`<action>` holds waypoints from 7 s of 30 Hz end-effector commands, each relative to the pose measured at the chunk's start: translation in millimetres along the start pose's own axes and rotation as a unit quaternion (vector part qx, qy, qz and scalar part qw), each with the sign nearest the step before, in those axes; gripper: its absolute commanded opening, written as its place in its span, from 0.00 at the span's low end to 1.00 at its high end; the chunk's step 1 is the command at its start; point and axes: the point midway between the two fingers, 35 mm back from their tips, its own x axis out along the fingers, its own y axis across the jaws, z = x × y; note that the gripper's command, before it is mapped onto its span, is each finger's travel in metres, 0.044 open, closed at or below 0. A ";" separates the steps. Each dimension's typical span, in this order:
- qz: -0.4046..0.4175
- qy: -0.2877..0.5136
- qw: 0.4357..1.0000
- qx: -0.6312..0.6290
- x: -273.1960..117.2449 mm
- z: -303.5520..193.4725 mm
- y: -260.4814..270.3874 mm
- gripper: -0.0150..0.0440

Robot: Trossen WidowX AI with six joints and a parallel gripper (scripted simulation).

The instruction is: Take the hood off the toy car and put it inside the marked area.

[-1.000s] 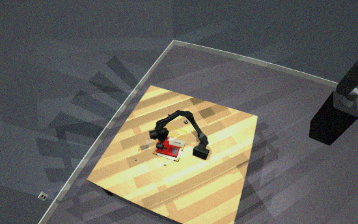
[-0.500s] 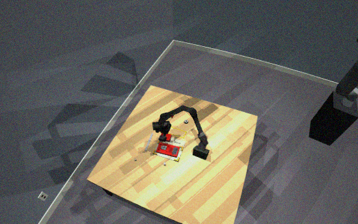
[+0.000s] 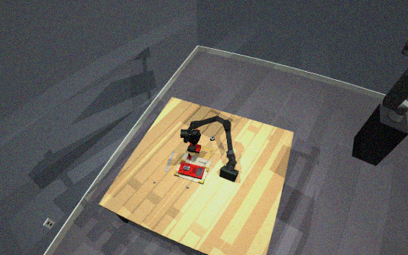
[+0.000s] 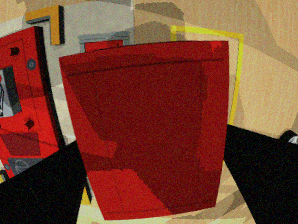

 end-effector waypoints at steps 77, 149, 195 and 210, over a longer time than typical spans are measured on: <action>-0.008 0.001 1.000 0.001 58.4 -33.0 -64.0 0.25; -0.009 0.001 1.000 0.003 95.1 -35.3 -65.9 0.61; -0.011 0.001 1.000 0.003 24.9 -35.0 -63.4 1.00; -0.011 0.001 1.000 0.003 24.9 -35.0 -63.4 1.00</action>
